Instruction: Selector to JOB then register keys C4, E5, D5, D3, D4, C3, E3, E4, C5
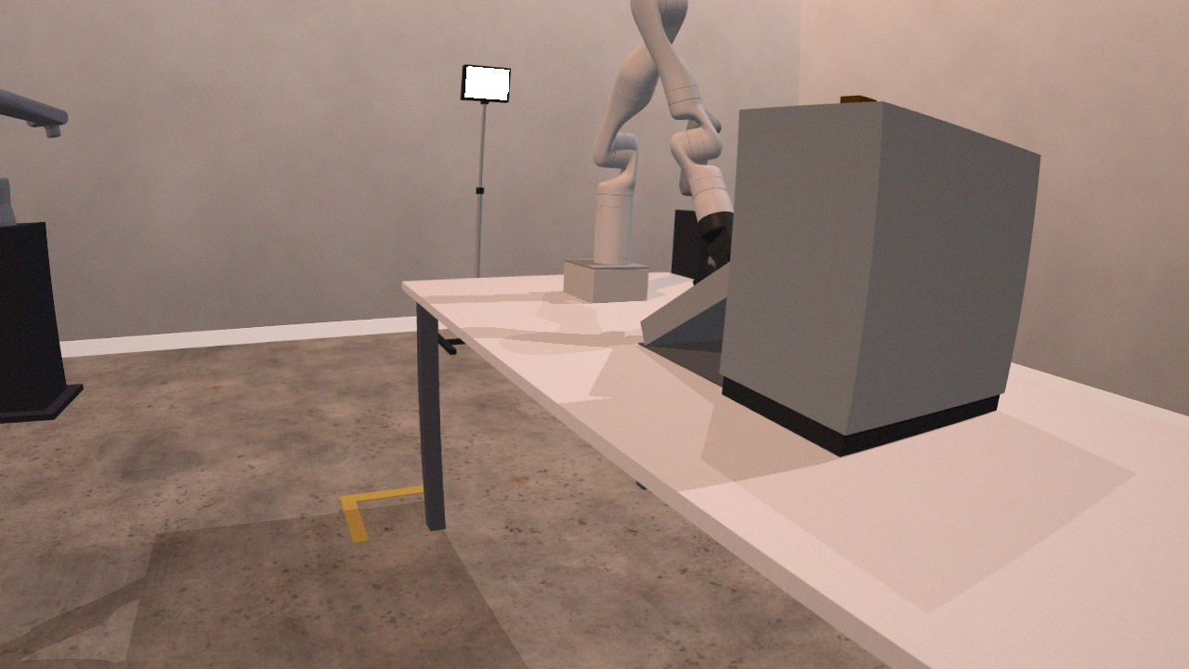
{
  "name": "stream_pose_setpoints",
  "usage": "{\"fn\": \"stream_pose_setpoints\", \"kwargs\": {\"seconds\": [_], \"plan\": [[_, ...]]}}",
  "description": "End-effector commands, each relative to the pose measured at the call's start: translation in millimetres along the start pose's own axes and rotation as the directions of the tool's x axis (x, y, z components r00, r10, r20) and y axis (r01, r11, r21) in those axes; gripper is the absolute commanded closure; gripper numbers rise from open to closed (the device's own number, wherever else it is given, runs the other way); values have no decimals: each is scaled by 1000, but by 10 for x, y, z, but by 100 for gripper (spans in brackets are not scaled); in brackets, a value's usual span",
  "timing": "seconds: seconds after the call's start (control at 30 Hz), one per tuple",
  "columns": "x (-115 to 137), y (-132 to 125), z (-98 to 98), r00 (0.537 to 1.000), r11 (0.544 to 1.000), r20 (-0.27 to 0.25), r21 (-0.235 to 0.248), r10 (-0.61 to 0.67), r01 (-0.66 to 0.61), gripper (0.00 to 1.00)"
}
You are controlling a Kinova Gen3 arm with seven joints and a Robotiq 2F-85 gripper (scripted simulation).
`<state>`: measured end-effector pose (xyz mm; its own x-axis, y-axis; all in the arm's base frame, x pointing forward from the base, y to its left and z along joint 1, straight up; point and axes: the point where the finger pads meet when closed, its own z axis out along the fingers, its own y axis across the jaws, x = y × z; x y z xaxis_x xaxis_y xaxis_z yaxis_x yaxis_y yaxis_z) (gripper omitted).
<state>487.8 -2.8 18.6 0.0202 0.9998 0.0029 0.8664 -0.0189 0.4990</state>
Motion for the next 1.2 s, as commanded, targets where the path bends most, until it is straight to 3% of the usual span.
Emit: {"fn": "stream_pose_setpoints", "kwargs": {"seconds": [0.0,0.37,0.77,1.17], "plan": [[0,11,-41,1000,1000,0,-2,0,0,90],[0,11,-196,1000,1000,0,-2,0,0,90],[0,17,-220,1000,1000,0,-2,0,0,90],[0,331,-221,1000,1000,0,-2,0,0,90]]}}
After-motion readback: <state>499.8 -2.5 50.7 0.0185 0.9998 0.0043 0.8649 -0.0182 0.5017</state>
